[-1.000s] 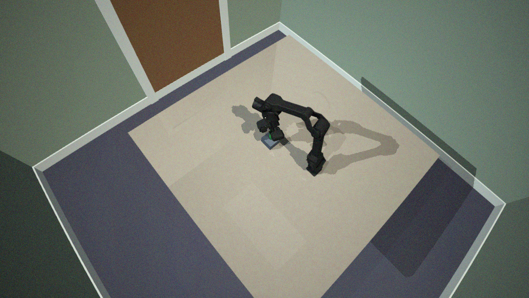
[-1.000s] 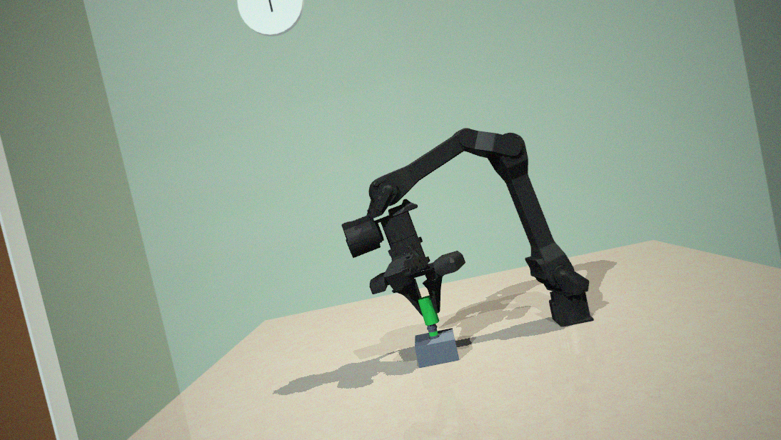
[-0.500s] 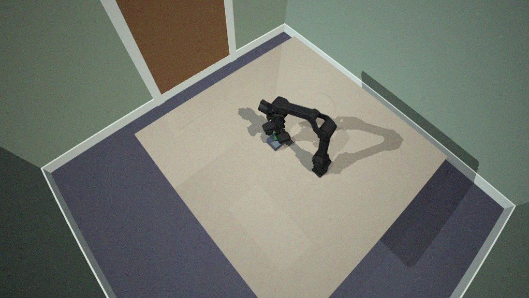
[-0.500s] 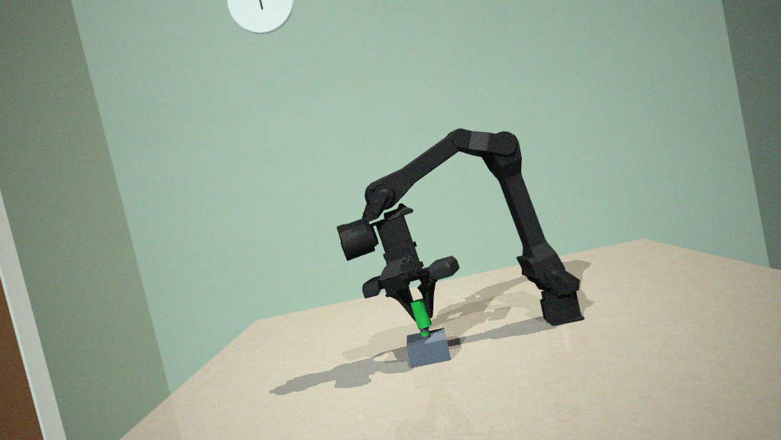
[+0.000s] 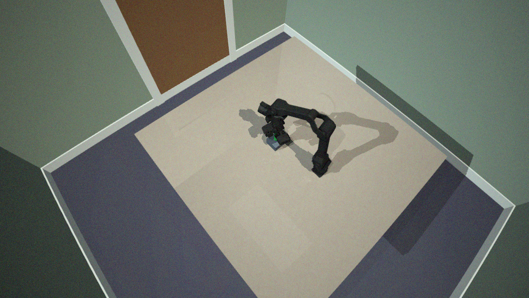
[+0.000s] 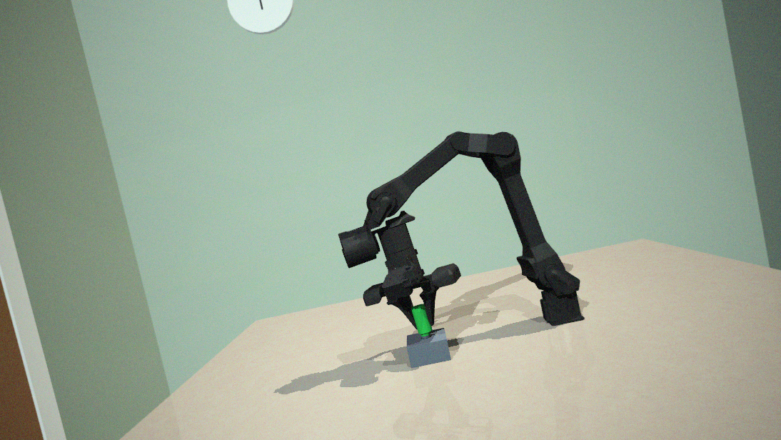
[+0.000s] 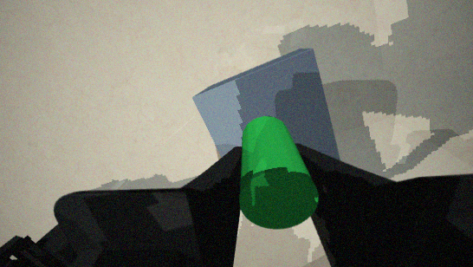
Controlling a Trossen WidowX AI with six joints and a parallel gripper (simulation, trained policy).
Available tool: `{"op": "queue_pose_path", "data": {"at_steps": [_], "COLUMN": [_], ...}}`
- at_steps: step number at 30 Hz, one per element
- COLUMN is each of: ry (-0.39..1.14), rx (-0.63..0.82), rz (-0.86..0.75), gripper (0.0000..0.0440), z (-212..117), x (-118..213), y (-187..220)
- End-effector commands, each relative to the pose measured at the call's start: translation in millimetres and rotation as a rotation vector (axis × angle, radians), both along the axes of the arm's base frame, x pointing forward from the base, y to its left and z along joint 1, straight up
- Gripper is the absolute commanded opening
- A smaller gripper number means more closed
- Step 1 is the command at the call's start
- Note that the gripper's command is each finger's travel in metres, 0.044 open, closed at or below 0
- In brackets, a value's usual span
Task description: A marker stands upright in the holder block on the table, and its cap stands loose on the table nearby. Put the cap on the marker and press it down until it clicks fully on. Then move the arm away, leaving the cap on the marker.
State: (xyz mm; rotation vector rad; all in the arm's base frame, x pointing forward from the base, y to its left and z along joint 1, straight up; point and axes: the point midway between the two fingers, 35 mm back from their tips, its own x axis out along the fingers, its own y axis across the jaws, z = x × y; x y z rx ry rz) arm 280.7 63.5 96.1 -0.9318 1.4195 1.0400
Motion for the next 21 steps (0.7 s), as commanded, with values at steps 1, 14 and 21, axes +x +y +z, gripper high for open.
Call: {"op": "queue_pose_path", "data": {"at_steps": [1, 14, 21], "ry": [0.026, -0.007, -0.019], "rx": [-0.014, -0.029, -0.036], "rz": [0.033, 0.091, 0.122], "gripper": [0.0064, 0.009, 0.0105], "z": [-13.5, -15.9, -16.5], "x": [-5.8, -3.4, -2.9], "y": [-2.7, -8.0, -10.8]}}
